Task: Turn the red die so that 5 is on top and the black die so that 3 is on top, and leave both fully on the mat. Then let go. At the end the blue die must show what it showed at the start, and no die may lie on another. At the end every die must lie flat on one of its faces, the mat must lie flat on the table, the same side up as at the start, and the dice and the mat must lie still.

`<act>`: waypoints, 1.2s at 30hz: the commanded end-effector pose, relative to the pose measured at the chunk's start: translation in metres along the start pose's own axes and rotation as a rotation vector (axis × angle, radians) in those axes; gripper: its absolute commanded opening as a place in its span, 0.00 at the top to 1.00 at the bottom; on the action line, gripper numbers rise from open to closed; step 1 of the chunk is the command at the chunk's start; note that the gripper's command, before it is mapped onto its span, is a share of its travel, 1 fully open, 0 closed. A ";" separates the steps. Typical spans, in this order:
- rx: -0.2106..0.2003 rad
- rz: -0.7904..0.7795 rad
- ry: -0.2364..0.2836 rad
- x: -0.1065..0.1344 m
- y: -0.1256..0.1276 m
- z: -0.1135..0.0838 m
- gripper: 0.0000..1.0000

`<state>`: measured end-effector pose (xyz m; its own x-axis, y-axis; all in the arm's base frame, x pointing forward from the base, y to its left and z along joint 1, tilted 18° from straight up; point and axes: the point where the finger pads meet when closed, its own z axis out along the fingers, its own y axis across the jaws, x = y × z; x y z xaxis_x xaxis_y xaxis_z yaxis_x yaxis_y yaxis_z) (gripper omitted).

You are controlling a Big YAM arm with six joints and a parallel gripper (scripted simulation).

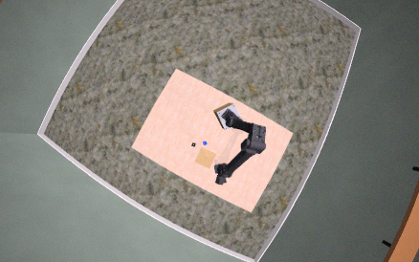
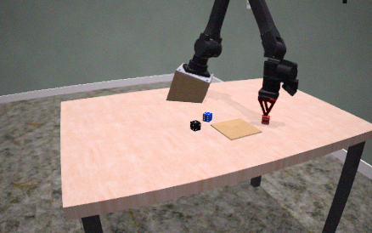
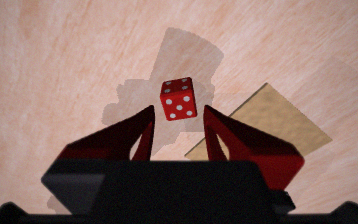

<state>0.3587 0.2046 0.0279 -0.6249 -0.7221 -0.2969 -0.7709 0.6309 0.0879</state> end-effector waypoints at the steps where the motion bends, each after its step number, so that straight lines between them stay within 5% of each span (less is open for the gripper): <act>1: 0.008 -0.008 -0.019 -0.009 0.002 0.000 0.56; 36: 0.011 -0.010 -0.026 -0.010 0.003 -0.003 0.56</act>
<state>0.3578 0.2048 0.0273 -0.6253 -0.7222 -0.2957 -0.7707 0.6310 0.0885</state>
